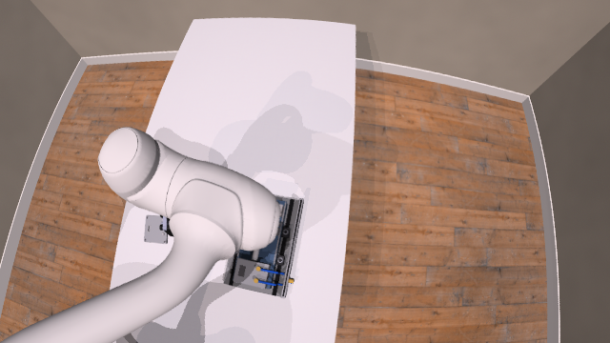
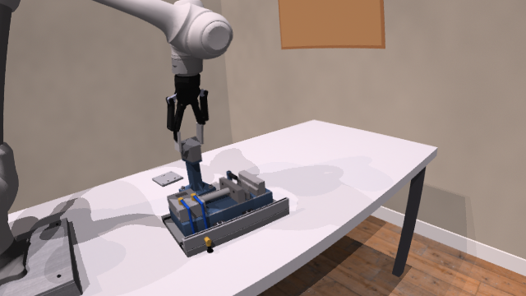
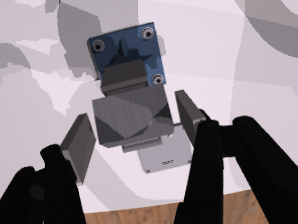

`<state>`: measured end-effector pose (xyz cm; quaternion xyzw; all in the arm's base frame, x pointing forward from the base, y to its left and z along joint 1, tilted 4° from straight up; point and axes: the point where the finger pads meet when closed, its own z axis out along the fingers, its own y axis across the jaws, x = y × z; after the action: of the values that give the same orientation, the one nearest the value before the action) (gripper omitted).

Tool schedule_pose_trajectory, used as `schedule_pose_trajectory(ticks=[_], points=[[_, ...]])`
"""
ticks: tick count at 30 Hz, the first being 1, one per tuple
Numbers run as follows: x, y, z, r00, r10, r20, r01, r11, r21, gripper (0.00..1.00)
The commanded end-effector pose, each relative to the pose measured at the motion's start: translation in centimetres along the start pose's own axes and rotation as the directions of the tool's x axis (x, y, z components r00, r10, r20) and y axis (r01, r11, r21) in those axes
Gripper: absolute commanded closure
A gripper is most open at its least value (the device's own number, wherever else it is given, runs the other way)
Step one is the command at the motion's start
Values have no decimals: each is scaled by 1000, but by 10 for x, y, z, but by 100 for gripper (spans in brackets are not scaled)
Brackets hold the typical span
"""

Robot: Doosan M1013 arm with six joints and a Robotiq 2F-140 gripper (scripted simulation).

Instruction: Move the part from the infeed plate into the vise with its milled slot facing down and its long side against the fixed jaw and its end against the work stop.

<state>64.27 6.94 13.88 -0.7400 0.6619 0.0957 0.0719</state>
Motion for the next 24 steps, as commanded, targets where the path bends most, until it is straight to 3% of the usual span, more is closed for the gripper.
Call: schedule_pose_trajectory(ticks=[1,6,21,24], points=[[1,0,0,999,-1,43,1,1000,-1,49],[2,0,0,997,-1,75,1,1000,0,49],[6,0,1,973,-1,229,1,1000,-1,49],[6,0,1,971,-1,239,1,1000,-1,49]])
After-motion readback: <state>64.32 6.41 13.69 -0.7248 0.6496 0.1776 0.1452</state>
